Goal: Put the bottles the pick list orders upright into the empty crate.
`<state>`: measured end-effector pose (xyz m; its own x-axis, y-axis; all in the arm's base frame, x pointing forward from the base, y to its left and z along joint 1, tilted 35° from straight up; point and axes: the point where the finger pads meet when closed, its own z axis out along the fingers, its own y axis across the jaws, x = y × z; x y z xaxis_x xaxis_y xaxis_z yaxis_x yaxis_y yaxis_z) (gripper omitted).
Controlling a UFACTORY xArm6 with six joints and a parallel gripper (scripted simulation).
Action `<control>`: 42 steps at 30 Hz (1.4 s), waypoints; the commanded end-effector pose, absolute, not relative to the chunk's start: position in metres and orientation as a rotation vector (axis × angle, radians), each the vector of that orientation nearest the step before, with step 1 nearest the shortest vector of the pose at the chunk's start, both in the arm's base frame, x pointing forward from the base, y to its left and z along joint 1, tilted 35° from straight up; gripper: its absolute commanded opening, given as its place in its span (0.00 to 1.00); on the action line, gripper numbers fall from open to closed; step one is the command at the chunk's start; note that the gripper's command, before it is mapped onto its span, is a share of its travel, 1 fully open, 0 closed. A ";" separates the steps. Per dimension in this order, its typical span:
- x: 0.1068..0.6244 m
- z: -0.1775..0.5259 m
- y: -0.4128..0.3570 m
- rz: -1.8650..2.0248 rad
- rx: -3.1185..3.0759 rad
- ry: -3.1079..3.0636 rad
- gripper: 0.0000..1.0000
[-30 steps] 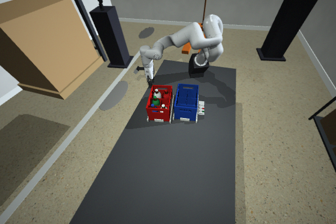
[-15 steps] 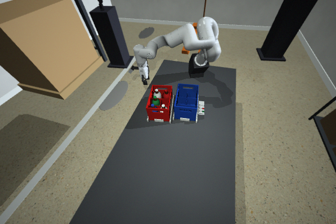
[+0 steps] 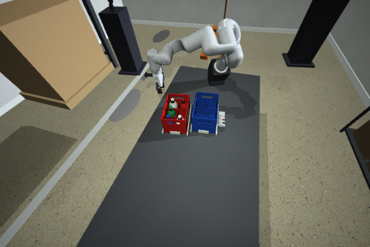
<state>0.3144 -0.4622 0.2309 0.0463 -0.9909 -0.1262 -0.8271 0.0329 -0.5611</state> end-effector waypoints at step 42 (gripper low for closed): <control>0.335 0.213 -0.443 -0.524 -2.059 1.615 0.65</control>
<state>0.3255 -0.4510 0.2198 0.1533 -0.9866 -0.0558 -0.8164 -0.0946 -0.5697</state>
